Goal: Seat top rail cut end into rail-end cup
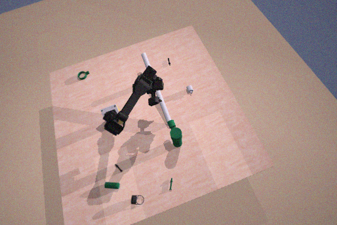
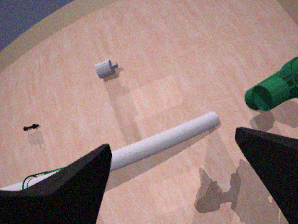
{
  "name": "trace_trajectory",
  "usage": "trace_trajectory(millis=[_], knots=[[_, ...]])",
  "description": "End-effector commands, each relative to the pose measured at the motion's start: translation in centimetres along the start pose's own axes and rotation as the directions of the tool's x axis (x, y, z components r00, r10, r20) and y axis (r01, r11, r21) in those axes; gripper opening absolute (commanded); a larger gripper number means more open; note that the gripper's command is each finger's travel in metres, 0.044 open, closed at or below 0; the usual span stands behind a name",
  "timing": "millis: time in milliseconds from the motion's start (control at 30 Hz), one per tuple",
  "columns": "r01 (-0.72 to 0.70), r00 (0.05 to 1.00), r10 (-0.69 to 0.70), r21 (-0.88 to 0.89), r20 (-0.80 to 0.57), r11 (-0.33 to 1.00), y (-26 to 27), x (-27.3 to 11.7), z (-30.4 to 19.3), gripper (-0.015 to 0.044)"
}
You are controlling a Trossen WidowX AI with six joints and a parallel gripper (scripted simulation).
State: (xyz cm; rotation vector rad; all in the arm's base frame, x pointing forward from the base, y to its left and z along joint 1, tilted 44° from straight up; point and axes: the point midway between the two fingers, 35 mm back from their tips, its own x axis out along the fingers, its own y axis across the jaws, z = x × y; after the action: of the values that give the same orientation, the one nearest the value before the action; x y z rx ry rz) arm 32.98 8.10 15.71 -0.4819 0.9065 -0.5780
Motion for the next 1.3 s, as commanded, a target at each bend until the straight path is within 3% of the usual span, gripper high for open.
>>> trace_trajectory(millis=[0,200,300,400,1067,1267], knots=[[0.049,0.994,-0.022,0.258,-0.109,0.965,0.2,2.4,-0.8,0.044],[0.267,0.948,-0.05,0.704,-0.314,0.658,0.1,6.5,-2.4,0.044],[0.402,0.908,-0.06,0.821,-0.415,0.405,0.0,8.5,-3.4,0.044],[0.46,0.885,-0.063,0.845,-0.461,0.272,-0.1,9.4,-3.9,0.044],[0.464,0.883,-0.064,0.846,-0.464,0.262,-0.1,9.5,-4.0,0.044],[0.463,0.884,-0.065,0.847,-0.464,0.261,-0.4,12.4,-5.5,0.044]])
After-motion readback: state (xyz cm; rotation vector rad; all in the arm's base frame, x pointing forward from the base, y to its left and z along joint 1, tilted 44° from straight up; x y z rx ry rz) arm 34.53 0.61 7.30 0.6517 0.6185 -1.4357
